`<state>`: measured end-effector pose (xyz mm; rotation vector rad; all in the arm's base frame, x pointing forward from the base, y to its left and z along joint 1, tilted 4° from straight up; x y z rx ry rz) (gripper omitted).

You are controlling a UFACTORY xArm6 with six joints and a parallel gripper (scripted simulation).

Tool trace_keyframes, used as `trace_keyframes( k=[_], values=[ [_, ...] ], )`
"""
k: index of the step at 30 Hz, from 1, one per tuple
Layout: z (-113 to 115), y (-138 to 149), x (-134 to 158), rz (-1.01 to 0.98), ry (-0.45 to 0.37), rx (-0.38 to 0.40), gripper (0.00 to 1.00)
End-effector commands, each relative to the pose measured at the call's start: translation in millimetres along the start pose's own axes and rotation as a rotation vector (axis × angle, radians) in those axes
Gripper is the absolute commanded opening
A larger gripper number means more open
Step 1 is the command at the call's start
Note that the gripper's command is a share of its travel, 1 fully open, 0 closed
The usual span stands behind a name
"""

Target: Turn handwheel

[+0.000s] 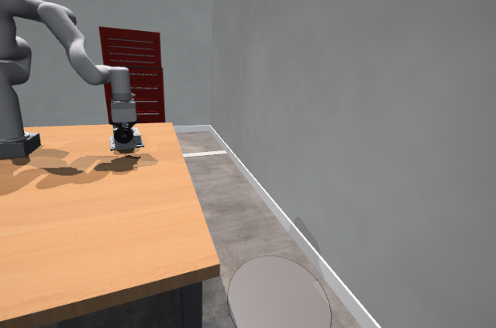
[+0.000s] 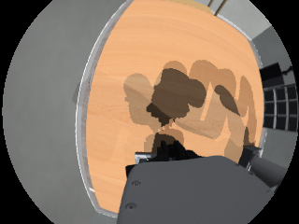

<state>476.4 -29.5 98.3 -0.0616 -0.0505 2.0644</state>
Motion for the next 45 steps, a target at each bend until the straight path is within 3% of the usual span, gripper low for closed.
trace_keyframes(
  k=[1,45],
  values=[
    [0.5,-0.1,-0.3,0.000,0.001,-0.001,0.06],
    [-1.7,-4.5,-1.0,0.000,0.001,-0.001,0.06]
  ],
)
Point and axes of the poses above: the point where the finger pads meet when closed, its own z axis back along the fingers, its own y axis across the jaws, x = y × z, the point moved 3 cm from there along z, back along the fingers, and after that the axes turned 10 degrees about z, right-handed, at the moved point
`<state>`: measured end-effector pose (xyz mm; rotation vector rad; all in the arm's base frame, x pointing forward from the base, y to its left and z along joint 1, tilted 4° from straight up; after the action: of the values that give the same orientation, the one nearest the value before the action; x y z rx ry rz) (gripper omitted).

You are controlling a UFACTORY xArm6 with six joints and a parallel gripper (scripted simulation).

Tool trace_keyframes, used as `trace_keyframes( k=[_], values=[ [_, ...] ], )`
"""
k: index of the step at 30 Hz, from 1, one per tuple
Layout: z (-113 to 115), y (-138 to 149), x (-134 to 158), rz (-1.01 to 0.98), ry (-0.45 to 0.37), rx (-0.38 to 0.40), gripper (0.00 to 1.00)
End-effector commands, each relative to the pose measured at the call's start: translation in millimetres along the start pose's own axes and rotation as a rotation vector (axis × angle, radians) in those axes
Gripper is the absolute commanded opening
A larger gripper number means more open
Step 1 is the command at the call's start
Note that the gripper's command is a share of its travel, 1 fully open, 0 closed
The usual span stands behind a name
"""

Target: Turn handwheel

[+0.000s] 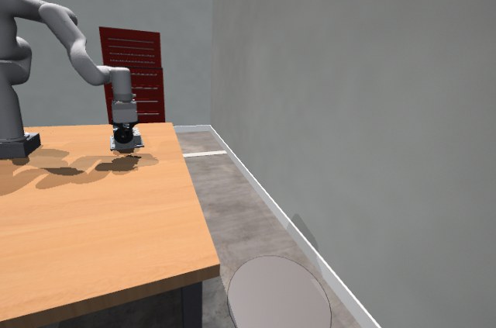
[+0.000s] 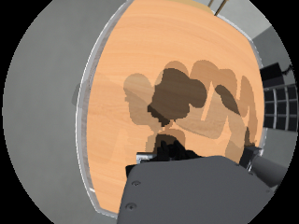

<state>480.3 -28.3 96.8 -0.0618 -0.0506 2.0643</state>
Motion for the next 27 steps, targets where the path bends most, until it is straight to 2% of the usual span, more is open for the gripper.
trace_keyframes(
  k=[1,27],
  values=[
    [-0.1,-0.9,-0.4,0.000,0.001,0.000,0.06],
    [-10.0,-10.4,-2.1,0.000,0.001,0.000,0.06]
  ],
)
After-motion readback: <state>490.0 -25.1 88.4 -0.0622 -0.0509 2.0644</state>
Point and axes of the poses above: the point where the finger pads meet when closed, its own z axis back along the fingers, its own y axis across the jaws, x = y × z, the point moved 3 cm from there along z, back along the fingers, and after that the axes turned 10 degrees about z, right-handed, at the moved point
